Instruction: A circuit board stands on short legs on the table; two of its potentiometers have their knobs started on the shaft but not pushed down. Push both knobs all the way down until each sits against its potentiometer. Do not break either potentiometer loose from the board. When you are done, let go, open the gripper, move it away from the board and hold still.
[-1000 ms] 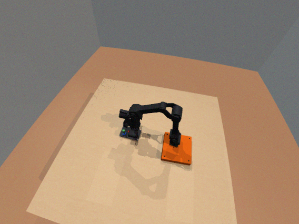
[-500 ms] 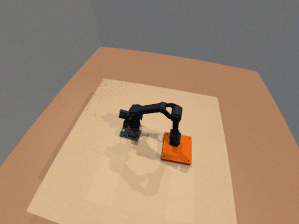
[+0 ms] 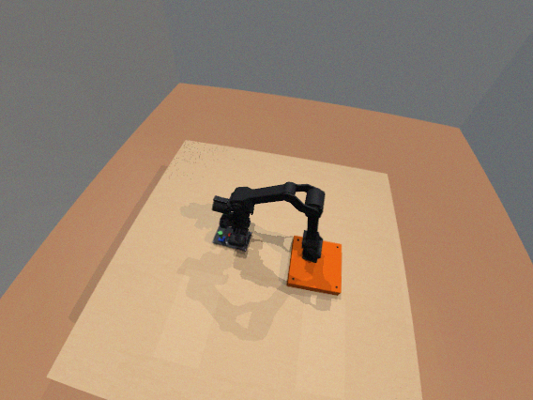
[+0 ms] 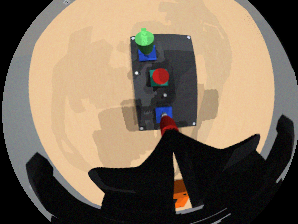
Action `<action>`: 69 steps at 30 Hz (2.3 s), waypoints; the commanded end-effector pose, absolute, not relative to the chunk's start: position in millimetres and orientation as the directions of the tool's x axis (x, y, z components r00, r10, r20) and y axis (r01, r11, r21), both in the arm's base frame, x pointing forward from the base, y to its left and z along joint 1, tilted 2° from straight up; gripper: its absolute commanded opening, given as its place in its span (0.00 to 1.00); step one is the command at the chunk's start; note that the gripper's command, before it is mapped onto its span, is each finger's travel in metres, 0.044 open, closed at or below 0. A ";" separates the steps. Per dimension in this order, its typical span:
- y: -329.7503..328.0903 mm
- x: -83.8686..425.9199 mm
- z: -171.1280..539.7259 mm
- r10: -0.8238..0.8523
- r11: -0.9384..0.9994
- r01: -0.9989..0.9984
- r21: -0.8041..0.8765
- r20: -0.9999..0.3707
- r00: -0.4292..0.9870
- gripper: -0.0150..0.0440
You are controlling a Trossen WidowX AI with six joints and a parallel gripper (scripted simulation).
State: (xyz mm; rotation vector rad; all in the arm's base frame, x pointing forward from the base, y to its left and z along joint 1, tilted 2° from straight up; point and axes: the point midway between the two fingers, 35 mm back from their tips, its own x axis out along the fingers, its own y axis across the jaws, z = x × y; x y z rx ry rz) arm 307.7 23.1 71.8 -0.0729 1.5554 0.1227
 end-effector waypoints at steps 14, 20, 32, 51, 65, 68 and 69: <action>22.8 308.2 69.0 0.029 0.991 -0.128 0.028 -0.999 0.012 0.25; 22.8 308.1 67.5 0.029 0.991 -0.128 0.028 -0.999 0.012 0.25; 23.0 308.2 62.9 0.029 0.991 -0.128 0.028 -0.999 0.012 0.25; 23.1 308.2 59.1 0.029 0.991 -0.128 0.028 -0.999 0.012 0.25; 23.2 308.3 56.6 0.029 0.991 -0.128 0.028 -0.999 0.012 0.25; 23.2 308.3 56.6 0.029 0.991 -0.128 0.028 -0.999 0.012 0.25; 23.2 308.3 56.6 0.029 0.991 -0.128 0.028 -0.999 0.012 0.25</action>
